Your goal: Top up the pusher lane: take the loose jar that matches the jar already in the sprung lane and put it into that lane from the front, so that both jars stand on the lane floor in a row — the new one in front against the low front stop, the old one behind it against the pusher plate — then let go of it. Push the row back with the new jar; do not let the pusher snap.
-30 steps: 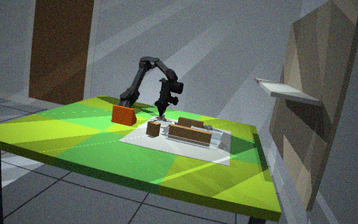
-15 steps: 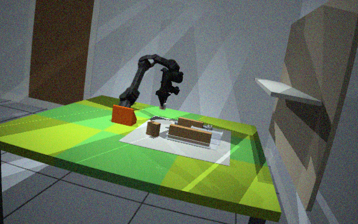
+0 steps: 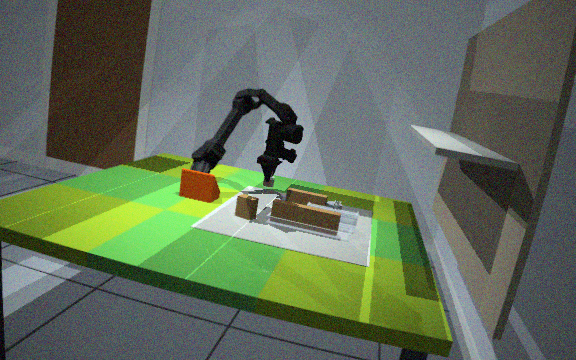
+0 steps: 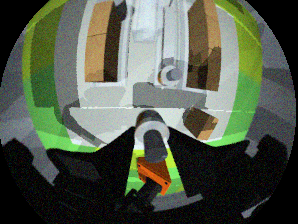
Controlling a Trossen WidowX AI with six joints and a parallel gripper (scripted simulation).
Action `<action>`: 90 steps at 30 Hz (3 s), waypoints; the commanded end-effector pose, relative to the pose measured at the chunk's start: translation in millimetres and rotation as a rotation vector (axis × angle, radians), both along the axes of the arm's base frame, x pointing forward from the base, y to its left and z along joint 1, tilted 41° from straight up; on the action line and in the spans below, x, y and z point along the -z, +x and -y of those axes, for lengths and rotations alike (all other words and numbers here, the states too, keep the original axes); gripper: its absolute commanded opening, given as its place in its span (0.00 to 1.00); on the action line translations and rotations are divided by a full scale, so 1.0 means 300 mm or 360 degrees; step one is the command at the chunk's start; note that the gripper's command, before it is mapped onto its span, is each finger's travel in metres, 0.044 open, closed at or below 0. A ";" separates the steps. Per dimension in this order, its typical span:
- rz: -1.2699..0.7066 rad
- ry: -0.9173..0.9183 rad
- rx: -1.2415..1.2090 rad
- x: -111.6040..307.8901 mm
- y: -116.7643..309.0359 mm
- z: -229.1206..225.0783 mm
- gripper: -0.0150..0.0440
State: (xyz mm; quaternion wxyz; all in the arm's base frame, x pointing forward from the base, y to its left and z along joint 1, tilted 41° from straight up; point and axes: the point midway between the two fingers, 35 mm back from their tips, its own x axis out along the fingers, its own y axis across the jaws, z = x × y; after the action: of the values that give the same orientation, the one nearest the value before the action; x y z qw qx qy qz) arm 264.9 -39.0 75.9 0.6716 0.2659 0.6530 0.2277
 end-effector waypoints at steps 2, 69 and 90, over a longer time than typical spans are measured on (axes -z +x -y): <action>-0.0001 -0.0012 0.0009 0.054 0.042 0.024 0.25; -0.0006 -0.0011 0.0021 0.205 0.168 0.001 0.25; -0.0005 -0.0011 0.0021 0.202 0.201 0.003 0.25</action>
State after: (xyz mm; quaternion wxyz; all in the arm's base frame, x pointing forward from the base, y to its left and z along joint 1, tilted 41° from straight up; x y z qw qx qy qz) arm 316.6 -38.3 12.0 0.6633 0.2694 0.6630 0.2190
